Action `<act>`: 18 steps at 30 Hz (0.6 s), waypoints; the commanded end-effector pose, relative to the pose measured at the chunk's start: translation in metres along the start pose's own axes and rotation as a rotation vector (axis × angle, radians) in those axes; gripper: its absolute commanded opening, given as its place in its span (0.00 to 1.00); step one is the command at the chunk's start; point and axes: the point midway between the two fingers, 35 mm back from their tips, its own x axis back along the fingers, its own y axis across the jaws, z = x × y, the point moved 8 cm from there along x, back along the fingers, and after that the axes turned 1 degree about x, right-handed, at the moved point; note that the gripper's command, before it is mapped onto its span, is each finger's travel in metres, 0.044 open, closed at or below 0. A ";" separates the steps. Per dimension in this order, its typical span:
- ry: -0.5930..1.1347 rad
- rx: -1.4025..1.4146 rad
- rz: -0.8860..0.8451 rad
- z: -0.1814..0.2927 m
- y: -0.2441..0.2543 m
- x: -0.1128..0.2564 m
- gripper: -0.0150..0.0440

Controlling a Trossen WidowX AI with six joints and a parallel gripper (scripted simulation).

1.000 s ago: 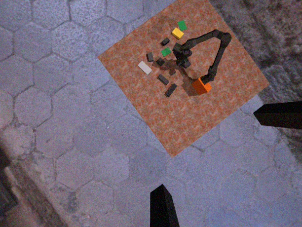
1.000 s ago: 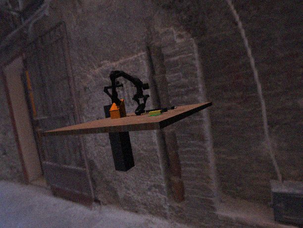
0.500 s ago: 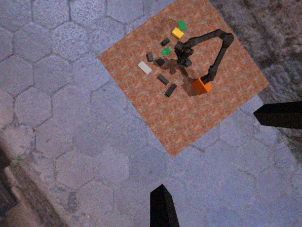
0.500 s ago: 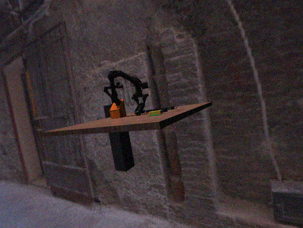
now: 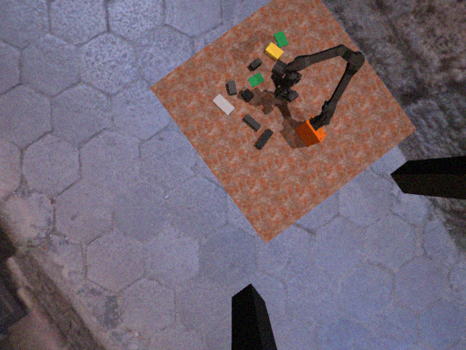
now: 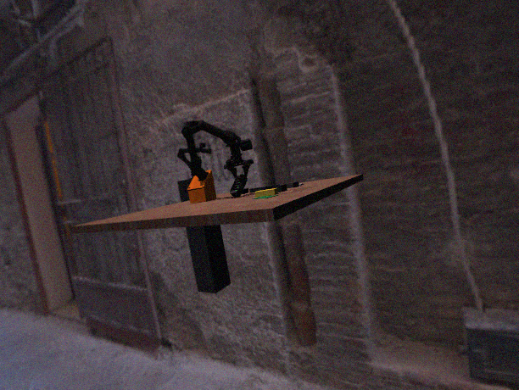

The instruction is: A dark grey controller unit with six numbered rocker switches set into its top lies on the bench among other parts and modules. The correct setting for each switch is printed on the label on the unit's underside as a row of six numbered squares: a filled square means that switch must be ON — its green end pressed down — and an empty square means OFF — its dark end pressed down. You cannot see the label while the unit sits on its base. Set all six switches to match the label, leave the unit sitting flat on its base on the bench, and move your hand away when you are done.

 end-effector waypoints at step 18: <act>0.036 0.002 -0.001 -0.022 0.000 0.008 0.82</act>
